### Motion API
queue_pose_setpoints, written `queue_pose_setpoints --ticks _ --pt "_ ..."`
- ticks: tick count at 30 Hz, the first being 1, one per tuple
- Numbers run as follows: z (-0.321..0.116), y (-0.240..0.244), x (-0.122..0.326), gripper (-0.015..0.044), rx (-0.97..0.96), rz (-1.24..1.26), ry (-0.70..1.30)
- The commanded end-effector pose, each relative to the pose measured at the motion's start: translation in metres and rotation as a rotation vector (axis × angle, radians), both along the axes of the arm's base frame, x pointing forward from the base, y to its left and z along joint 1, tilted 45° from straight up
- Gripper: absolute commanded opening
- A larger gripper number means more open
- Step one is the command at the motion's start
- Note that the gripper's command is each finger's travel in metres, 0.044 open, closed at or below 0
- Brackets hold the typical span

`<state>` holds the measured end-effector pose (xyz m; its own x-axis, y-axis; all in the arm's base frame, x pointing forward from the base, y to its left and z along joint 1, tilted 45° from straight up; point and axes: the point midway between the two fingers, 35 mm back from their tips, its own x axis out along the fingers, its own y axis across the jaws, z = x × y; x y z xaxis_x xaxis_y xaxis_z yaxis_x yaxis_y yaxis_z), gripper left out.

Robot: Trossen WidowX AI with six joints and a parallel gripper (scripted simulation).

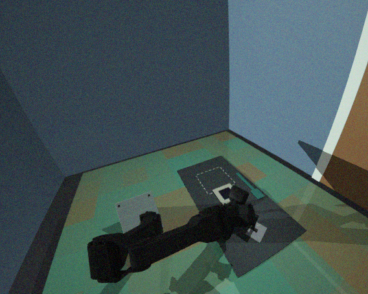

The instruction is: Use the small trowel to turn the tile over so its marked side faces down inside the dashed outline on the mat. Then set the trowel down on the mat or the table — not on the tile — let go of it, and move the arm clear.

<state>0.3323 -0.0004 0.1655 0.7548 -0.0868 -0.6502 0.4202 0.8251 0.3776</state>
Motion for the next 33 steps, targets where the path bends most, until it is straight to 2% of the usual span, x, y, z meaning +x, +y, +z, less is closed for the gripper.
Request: queue_pose_setpoints --ticks 1,25,31,33 --pt "-0.007 0.0 0.005 0.03 -0.004 0.007 0.008" --pt "-0.031 -0.004 0.031 0.03 -0.003 0.006 0.009" --pt "-0.031 -0.004 0.031 0.0142 -0.003 0.006 0.009" --pt "-0.031 -0.004 0.031 0.0129 -0.003 0.006 0.009"
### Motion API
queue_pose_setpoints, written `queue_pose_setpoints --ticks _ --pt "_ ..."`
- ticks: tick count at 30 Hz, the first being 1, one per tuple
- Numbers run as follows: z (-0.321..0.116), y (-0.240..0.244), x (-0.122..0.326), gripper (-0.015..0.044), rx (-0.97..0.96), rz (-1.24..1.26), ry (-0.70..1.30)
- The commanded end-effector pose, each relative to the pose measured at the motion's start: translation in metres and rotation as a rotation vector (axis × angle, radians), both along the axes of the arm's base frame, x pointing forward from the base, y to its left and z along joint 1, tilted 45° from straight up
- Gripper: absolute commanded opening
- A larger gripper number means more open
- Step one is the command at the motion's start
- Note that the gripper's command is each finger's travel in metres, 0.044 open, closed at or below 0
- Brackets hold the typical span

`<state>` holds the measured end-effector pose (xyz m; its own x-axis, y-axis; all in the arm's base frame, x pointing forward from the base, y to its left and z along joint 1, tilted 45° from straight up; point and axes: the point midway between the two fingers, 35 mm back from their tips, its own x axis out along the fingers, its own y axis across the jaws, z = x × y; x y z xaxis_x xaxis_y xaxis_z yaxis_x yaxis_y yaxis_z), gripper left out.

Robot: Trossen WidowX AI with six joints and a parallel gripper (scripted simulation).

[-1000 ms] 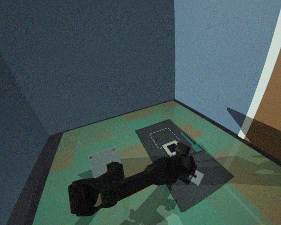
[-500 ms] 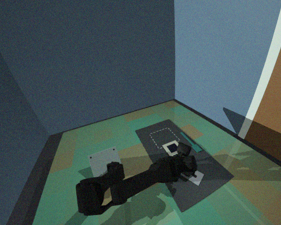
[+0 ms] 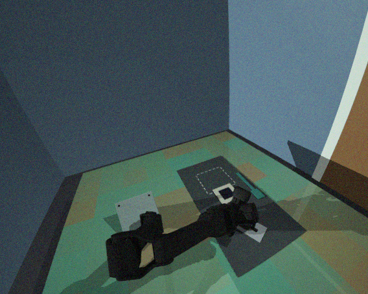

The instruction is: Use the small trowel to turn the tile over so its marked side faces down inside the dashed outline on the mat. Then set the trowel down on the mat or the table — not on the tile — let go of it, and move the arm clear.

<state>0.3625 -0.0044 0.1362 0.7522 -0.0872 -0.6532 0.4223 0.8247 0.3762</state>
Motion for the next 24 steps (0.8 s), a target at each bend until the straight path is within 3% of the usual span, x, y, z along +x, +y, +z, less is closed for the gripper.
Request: queue_pose_setpoints --ticks 1,19,24 --pt "-0.002 0.0 0.001 0.0122 -0.003 0.006 0.005" --pt "-0.002 0.0 0.001 0.0003 -0.003 0.006 0.005" --pt "0.011 0.014 -0.001 0.0 -0.002 0.005 0.006"
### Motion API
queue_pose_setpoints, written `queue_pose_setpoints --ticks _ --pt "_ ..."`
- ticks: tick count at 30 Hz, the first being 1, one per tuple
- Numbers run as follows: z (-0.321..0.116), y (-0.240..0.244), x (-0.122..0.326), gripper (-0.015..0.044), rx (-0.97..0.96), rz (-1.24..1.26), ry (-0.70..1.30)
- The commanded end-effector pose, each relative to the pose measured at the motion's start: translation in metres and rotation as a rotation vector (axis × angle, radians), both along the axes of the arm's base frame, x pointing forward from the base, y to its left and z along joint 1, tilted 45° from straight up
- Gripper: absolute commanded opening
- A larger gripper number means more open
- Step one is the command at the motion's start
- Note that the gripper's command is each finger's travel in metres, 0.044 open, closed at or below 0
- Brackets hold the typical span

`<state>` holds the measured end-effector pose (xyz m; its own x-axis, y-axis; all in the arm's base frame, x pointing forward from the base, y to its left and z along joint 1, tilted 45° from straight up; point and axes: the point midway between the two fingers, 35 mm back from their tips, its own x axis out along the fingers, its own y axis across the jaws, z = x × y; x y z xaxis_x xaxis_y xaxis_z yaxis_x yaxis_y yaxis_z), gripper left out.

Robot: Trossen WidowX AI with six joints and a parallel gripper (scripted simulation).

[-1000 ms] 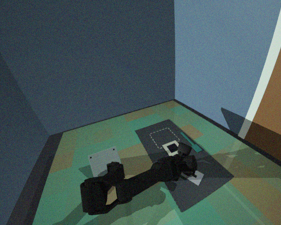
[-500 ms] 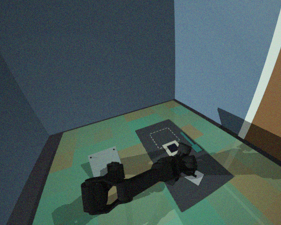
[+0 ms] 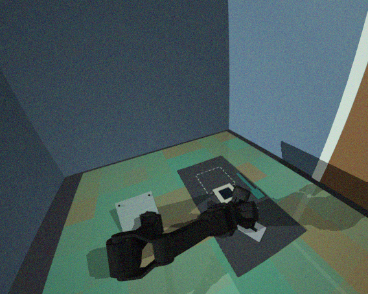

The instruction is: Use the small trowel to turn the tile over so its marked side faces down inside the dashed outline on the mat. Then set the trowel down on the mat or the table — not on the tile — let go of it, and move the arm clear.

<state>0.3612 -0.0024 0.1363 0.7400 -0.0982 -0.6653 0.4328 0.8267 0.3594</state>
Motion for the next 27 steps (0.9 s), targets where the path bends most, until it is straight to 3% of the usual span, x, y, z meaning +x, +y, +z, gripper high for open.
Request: queue_pose_setpoints --ticks 1,15,27 --pt "0.015 0.016 0.0 0.0 0.01 0.009 -0.012" --pt "0.041 0.039 -0.006 0.0 0.008 -0.004 -0.026" --pt "0.036 0.038 0.027 0.0 -0.022 -0.209 -0.256"
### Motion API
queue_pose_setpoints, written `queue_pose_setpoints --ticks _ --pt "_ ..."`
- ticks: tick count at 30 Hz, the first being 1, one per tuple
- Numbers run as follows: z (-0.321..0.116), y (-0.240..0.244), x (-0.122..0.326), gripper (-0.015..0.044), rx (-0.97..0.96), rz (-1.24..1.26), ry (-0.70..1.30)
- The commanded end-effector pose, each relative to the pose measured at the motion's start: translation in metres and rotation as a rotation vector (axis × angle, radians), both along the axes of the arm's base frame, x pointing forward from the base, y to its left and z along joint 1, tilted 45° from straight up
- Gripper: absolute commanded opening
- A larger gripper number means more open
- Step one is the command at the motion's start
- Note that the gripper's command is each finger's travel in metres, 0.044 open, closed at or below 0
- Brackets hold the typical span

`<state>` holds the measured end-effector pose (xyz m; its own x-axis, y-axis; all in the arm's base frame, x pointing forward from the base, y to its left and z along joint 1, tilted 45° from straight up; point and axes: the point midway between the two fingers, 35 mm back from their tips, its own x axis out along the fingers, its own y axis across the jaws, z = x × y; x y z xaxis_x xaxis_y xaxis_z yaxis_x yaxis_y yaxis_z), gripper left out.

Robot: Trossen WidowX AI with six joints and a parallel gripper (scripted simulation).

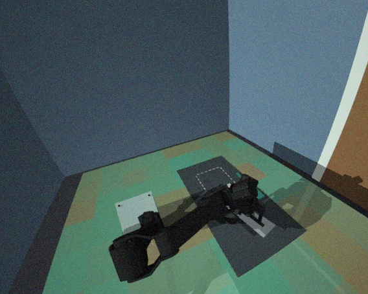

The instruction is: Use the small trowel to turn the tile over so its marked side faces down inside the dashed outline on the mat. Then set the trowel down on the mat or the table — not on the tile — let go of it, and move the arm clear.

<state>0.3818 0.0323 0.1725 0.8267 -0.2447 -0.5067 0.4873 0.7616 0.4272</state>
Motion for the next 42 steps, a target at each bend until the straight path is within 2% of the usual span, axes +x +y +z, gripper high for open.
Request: queue_pose_setpoints --ticks 1,7,42 --pt "0.0 0.004 0.008 0.0 0.005 -0.06 -0.082" --pt "-0.001 0.004 0.013 0.0 0.012 -0.138 -0.174" --pt "-0.031 -0.022 0.019 0.0 0.011 -0.138 -0.175"
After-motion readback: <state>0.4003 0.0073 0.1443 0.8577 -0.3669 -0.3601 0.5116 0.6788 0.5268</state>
